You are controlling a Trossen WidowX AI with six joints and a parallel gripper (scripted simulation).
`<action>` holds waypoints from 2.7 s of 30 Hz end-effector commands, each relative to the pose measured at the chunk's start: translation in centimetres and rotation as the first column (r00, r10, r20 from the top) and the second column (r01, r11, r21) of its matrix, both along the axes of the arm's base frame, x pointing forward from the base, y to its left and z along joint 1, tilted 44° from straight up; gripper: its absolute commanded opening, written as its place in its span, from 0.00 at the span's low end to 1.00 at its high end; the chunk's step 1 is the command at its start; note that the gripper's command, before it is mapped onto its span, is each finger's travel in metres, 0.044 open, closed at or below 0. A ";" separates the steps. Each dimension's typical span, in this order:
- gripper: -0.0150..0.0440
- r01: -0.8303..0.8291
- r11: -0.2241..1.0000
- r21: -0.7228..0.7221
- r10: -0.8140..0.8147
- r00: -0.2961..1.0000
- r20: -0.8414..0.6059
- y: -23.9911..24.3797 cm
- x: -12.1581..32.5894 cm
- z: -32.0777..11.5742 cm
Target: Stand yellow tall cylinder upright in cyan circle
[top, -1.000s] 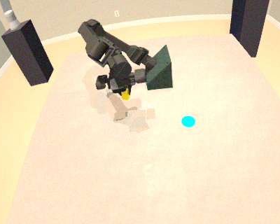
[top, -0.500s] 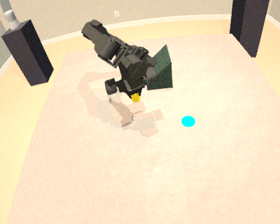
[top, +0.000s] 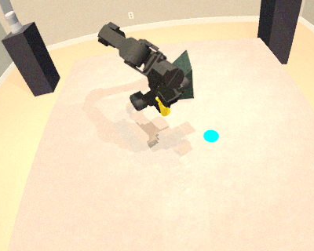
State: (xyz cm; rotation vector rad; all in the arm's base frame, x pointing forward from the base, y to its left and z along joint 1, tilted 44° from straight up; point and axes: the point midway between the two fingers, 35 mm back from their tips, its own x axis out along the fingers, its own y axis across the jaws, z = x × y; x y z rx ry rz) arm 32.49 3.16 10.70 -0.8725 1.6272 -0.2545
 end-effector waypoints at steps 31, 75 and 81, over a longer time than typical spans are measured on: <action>0.43 -0.342 0.938 0.053 0.341 0.887 -0.311 7.8 2.2 -7.0; 0.43 -0.447 0.855 0.263 0.518 0.768 -0.376 11.0 1.9 -12.9; 0.43 -0.439 0.846 0.301 0.527 0.773 -0.353 10.9 1.8 -13.2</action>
